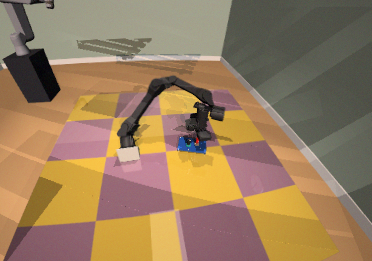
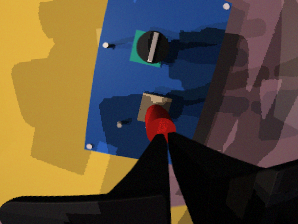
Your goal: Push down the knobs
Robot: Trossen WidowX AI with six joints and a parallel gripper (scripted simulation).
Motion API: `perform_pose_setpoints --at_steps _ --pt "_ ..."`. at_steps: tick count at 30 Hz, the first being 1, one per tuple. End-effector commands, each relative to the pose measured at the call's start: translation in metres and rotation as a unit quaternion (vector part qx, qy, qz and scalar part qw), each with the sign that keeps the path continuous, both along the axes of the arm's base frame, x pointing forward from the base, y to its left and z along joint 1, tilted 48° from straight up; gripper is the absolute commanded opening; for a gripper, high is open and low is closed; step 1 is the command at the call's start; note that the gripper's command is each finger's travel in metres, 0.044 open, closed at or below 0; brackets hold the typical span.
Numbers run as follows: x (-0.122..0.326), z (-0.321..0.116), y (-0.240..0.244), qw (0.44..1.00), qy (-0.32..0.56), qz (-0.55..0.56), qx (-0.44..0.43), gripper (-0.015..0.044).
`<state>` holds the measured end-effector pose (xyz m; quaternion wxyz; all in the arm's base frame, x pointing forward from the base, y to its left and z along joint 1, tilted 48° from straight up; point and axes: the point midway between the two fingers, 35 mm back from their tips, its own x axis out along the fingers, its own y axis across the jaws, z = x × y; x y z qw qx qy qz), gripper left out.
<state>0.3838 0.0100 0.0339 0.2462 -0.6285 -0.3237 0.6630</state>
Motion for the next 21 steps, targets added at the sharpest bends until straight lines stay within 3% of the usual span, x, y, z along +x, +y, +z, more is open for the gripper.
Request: perform_pose_setpoints --at_steps 1,8,15,21 --pt "0.0 -0.001 0.002 1.0 0.001 0.001 0.0 0.0079" --pt "-0.007 0.0 -0.002 1.0 0.001 0.001 -0.001 0.0263" --pt "-0.083 0.01 -0.031 1.0 0.001 0.0 -0.007 0.044" --pt "-0.154 0.014 -0.037 1.0 0.003 0.002 -0.004 0.044"
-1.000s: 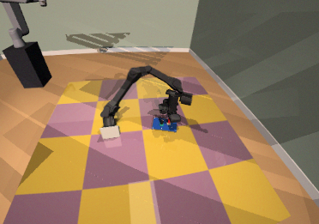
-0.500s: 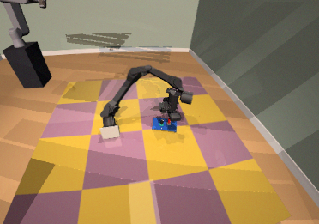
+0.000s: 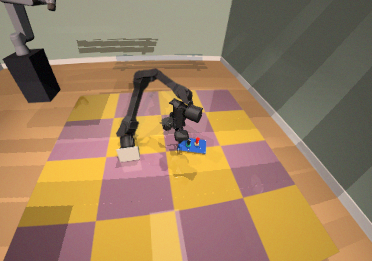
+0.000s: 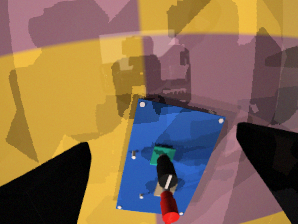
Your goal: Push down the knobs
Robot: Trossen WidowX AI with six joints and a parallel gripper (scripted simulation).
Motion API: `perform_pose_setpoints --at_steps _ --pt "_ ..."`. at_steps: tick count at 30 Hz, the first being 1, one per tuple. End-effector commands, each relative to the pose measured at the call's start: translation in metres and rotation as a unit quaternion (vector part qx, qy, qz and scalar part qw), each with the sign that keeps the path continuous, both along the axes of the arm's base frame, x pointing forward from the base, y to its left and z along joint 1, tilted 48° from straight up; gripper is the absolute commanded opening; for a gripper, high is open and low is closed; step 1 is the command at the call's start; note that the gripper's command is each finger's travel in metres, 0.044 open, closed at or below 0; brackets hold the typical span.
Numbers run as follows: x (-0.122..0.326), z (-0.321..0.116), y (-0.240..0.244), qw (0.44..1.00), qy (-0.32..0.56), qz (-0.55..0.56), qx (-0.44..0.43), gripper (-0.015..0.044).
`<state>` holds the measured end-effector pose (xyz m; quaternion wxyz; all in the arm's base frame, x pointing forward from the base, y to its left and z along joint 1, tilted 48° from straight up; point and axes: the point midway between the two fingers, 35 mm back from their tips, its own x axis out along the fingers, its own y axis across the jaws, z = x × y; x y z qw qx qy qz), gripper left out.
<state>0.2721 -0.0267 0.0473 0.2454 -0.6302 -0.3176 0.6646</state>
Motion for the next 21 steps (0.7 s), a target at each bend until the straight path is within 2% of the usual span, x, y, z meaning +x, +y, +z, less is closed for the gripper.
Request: perform_pose_setpoints --at_steps 1,21 --pt "-0.0483 0.0005 0.0004 1.0 0.002 0.005 0.002 0.044" --pt "-0.0503 0.0005 0.0006 1.0 0.002 0.006 0.002 0.044"
